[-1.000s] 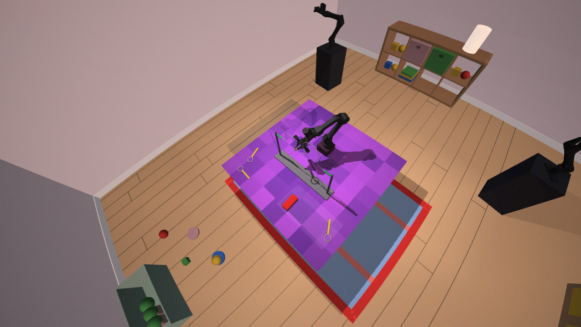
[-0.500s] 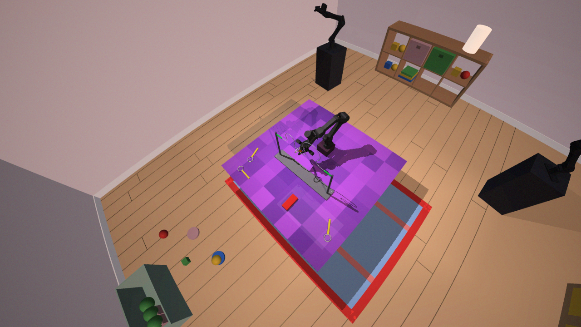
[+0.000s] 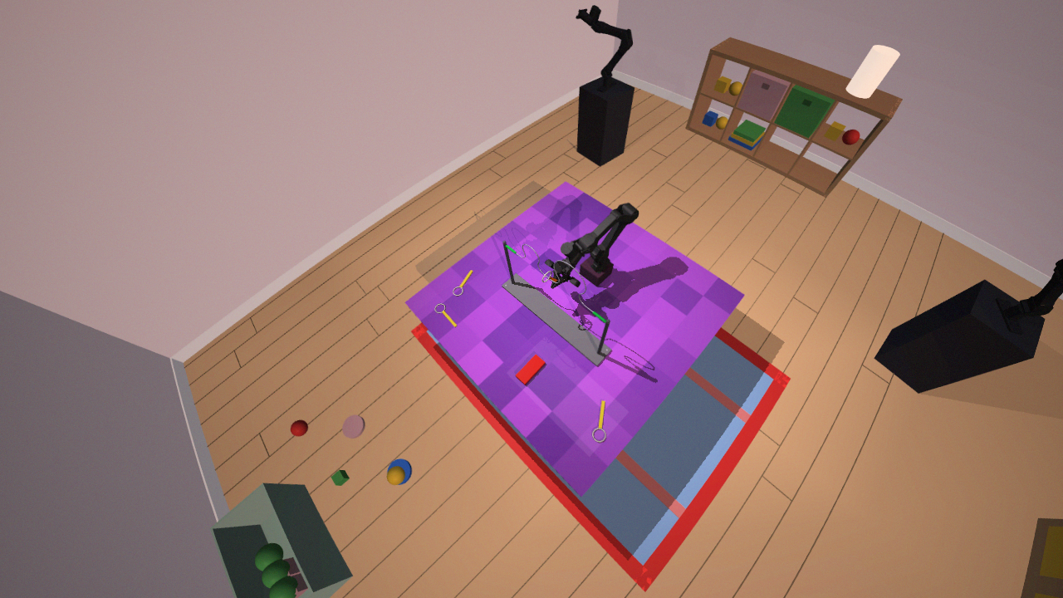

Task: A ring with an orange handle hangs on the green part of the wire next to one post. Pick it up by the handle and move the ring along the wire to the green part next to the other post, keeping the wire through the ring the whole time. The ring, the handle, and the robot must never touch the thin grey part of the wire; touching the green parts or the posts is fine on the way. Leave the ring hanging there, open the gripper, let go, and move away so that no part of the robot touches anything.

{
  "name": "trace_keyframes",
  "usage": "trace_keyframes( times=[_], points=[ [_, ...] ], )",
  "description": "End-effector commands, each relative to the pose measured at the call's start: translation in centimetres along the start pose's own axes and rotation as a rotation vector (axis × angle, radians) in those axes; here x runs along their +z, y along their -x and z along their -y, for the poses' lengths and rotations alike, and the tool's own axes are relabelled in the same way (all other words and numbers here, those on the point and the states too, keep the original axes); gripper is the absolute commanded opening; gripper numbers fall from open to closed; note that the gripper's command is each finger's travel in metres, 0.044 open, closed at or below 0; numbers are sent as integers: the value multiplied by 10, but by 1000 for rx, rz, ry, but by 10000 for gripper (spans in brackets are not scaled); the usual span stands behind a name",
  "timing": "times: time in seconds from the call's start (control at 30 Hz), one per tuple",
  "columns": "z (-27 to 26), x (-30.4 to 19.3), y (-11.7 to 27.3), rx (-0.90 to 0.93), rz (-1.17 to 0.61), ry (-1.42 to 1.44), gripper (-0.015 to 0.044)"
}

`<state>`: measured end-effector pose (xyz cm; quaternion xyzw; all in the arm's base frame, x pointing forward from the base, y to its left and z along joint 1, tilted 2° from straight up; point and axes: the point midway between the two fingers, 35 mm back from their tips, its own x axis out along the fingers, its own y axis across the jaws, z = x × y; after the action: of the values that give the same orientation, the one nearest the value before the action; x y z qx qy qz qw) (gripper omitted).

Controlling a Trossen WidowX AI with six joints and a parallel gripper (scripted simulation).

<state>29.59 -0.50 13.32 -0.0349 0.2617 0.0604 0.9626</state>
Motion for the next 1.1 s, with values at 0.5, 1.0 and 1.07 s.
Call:
trace_keyframes(
  times=[0.5,1.0,1.07],
  points=[
    [-29,0,0,43,0,-70,-150],
    [-63,3,2,129,5,-219,-150],
    [-69,5,2,147,6,-250,-150]
  ],
)
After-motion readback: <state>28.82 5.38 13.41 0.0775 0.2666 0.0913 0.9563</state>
